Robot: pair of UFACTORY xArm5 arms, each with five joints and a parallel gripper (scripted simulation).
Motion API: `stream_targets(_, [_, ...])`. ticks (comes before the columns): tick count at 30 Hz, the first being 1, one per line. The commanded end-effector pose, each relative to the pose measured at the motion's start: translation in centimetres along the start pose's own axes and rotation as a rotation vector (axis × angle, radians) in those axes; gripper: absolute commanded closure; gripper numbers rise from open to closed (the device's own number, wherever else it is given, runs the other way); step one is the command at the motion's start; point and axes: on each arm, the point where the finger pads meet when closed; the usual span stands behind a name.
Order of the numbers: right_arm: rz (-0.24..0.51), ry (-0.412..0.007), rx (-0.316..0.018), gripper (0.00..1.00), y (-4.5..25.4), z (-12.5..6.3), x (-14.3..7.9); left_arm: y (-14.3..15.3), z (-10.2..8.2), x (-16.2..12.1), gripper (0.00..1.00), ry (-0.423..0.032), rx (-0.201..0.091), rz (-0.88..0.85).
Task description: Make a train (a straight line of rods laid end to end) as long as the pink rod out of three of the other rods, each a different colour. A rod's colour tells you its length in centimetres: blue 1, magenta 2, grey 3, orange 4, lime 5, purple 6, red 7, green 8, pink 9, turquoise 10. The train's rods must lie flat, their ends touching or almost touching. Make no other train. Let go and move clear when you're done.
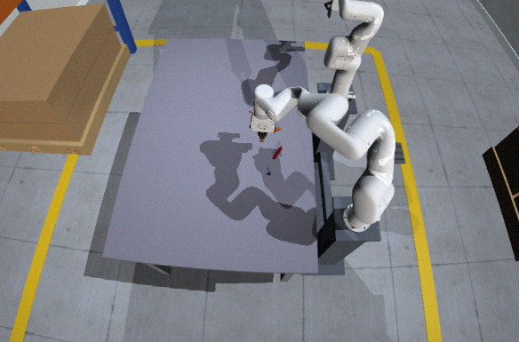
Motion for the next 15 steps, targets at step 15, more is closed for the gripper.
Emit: stream_targets(15, [0.000,0.005,-0.001,0.00,0.0,-0.2,0.1,-0.3,6.0,0.3,0.94,0.004,0.004,0.000])
Point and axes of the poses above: on each arm, the point where the finger pads meet when closed, its own z axis out along the fingers, its own y axis across the jaws, x = y × z, and after that the axes turned 7 degrees about -z, right-handed
